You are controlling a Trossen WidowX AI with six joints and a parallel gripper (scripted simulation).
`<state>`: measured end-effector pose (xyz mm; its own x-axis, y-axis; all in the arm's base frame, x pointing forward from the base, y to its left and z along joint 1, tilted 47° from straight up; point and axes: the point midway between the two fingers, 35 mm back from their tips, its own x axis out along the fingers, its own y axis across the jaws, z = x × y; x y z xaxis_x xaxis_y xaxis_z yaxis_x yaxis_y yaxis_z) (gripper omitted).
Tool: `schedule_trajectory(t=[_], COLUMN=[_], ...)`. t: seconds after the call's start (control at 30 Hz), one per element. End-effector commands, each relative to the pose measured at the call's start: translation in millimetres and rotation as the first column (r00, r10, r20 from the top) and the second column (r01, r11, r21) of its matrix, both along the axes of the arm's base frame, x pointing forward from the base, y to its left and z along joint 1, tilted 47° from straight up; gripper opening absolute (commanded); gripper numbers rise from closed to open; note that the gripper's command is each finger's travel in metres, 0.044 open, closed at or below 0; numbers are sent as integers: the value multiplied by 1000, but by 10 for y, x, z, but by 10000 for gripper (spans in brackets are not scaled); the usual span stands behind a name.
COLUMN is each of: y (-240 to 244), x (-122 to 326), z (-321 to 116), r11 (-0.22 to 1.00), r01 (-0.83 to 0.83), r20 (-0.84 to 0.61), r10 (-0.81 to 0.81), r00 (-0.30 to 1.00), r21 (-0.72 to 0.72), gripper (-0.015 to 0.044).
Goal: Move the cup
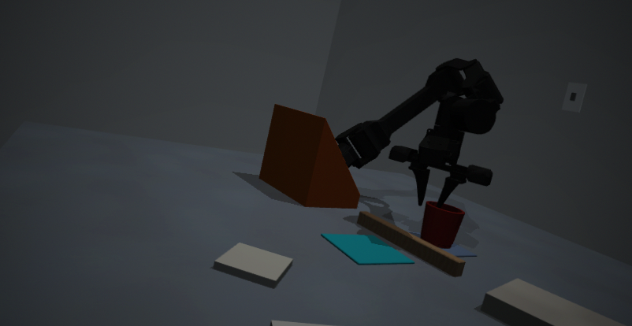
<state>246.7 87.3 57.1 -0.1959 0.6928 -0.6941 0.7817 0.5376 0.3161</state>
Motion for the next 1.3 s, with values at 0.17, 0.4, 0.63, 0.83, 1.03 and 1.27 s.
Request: schedule_trajectory(t=[0.17, 0.4, 0.63, 0.83, 1.03, 1.27], y=[118, 193, 200, 187, 187, 132], x=[-57, -91, -94, -78, -78, -55], z=[-107, -176, -183, -173, -173, -124], r11=[1000, 1000, 1000, 1000, 1000, 1000], r01=[2, 1, 1, -2, -2, -2], r20=[-10, -11, -11, -3, -3, -4], r10=[-2, -1, -1, 2, 2, 2], r00=[1000, 1000, 1000, 1000, 1000, 1000], r21=[6, 8, 9, 4, 4, 4], gripper=[148, 148, 148, 36, 0, 0])
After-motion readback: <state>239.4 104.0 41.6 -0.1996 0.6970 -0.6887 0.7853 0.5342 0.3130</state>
